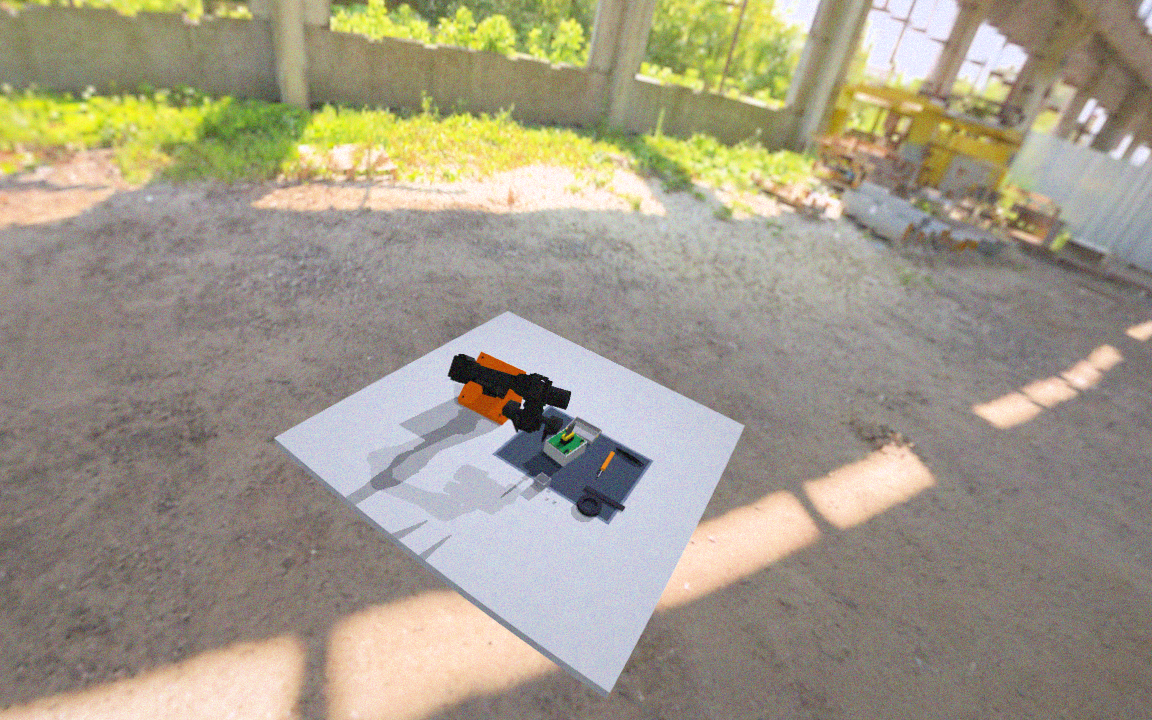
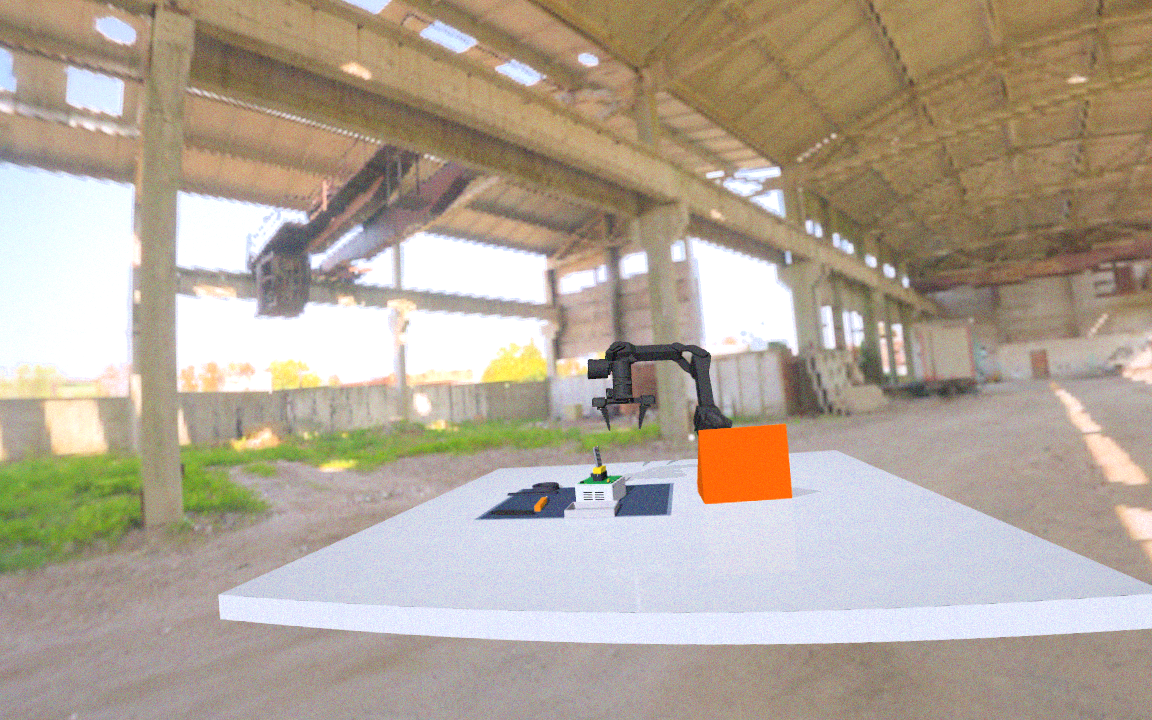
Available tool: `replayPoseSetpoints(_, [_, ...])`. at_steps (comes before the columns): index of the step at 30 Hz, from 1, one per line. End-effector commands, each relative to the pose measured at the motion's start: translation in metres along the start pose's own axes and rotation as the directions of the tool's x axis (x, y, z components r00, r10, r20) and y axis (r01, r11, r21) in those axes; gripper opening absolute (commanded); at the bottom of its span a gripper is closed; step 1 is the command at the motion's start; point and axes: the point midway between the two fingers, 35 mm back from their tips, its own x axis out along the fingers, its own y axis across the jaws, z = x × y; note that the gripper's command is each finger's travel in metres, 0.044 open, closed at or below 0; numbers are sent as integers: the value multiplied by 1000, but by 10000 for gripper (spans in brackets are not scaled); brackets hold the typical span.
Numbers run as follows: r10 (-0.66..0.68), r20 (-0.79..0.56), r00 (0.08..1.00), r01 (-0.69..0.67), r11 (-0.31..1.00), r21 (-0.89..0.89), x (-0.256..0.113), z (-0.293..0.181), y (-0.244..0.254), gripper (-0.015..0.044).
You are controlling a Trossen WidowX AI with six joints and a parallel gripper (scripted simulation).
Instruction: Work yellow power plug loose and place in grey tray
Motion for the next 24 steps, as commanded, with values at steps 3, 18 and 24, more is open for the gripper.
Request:
replayPoseSetpoints(3, [-8,-20,1000,-1,908,-419,1,-61,32,430])
replayPoseSetpoints(18, [-19,-12,1000,-1,497,-868,0,-154,53,430])
replayPoseSetpoints(24, [-28,-2,1000,8,356,-935,2,-174,54,430])
